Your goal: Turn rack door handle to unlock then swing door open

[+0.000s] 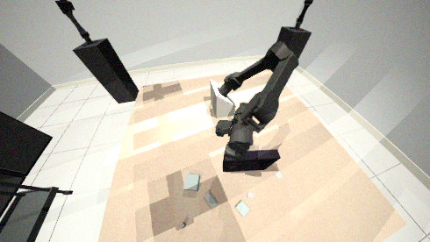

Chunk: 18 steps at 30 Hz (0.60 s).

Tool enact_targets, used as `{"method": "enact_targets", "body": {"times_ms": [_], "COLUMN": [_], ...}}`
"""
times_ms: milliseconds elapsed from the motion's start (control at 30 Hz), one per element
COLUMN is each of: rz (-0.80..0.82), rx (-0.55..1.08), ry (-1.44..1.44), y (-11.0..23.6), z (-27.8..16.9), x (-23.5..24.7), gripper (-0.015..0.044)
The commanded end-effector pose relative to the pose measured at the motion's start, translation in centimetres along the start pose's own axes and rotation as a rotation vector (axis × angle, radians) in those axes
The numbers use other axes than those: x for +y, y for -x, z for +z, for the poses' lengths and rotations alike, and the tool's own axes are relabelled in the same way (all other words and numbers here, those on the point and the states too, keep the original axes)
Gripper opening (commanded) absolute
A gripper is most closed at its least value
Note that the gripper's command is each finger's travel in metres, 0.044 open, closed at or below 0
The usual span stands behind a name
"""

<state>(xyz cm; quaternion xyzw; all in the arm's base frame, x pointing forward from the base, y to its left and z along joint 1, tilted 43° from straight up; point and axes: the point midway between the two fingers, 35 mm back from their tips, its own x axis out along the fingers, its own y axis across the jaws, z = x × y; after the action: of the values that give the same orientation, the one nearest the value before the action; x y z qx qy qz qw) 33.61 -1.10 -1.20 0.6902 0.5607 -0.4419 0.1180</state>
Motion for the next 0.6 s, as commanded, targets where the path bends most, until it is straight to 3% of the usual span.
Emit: {"method": "enact_targets", "body": {"times_ms": [0, 567], "rz": [-0.001, 0.002], "rx": [0.005, 0.005], "ry": [0.066, 0.909], "y": [-0.02, -0.01], "z": [-0.05, -0.06], "x": [-0.02, -0.01], "gripper": [0.0287, 0.0287]}}
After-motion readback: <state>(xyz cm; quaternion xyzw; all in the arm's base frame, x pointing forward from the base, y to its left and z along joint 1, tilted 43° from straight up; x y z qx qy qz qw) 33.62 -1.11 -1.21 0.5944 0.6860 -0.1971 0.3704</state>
